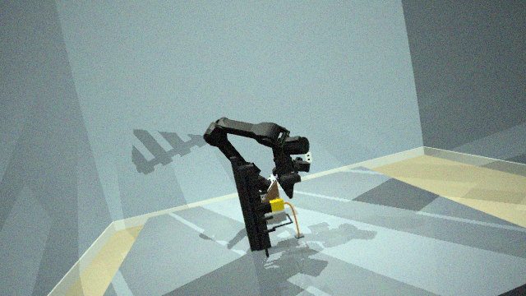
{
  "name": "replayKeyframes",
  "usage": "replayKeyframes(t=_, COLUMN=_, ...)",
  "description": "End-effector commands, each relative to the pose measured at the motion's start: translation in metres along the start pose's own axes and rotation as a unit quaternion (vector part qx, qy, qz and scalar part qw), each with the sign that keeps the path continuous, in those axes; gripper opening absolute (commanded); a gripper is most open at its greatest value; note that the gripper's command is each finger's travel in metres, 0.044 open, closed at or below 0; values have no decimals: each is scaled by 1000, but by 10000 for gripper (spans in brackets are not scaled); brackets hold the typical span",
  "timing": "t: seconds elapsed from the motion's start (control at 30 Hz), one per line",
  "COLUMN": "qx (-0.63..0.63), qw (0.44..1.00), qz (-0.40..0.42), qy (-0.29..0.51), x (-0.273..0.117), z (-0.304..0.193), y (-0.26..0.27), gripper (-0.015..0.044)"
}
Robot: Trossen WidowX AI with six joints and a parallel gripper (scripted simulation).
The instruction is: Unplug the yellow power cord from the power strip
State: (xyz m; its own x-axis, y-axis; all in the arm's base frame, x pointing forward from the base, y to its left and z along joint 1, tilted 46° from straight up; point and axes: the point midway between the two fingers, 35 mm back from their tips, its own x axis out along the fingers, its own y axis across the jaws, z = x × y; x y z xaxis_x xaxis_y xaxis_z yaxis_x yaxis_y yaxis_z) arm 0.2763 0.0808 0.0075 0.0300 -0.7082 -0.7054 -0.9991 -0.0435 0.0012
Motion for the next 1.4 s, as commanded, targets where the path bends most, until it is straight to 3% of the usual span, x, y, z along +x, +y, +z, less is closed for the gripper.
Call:
replayKeyframes(t=0.0, qx=2, qw=1000, qz=-3, qy=-1, x=-1, z=-8, y=-1, gripper=160)
replayKeyframes(t=1.23, qx=2, qw=1000, qz=-3, qy=0, x=11, z=-41, y=-1, gripper=160)
replayKeyframes(t=1.37, qx=4, qw=1000, qz=-2, qy=-1, x=9, z=-40, y=-1, gripper=55)
